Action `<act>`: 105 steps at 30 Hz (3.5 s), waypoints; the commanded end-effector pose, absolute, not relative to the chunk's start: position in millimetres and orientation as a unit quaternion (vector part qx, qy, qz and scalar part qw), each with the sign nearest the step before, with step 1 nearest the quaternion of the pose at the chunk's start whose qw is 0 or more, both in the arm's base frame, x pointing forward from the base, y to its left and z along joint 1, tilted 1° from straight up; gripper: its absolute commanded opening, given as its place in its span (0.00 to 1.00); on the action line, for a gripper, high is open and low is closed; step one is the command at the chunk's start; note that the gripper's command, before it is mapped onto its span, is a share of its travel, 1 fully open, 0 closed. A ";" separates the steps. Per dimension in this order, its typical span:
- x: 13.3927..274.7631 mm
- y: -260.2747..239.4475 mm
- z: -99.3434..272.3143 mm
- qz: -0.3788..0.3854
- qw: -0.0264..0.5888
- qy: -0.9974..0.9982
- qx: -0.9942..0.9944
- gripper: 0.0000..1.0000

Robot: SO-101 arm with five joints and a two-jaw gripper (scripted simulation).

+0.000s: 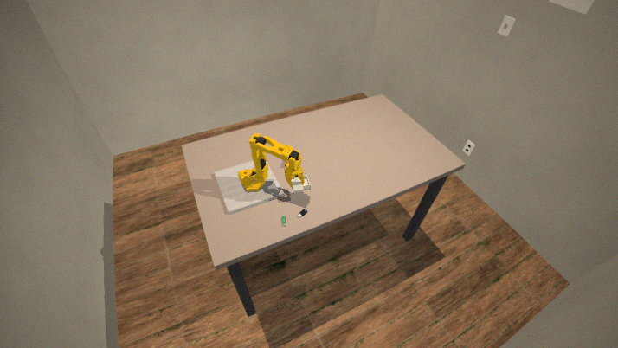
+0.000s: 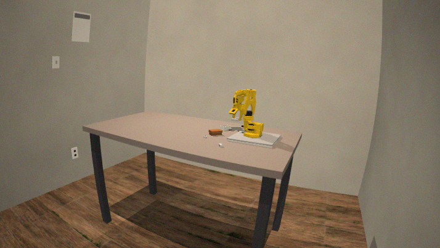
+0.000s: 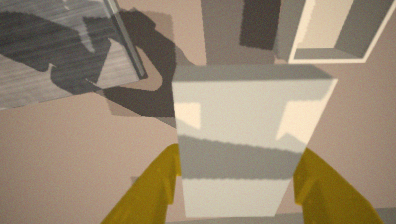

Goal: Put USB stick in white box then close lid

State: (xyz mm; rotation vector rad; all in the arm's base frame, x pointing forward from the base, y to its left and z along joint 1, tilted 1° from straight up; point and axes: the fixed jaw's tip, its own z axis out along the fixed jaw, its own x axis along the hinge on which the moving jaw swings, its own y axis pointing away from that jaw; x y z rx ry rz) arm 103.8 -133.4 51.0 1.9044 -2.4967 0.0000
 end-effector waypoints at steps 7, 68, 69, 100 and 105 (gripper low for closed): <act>103.5 -134.4 55.3 0.007 0.000 -0.795 0.607 0.23; 107.3 -138.8 37.3 0.007 0.000 -0.795 0.607 0.23; 107.4 -138.9 35.4 0.007 0.000 -0.795 0.607 0.23; 106.0 -137.1 -0.6 0.007 0.000 -0.795 0.607 0.23; 105.9 -137.0 -1.3 0.007 0.000 -0.795 0.607 0.23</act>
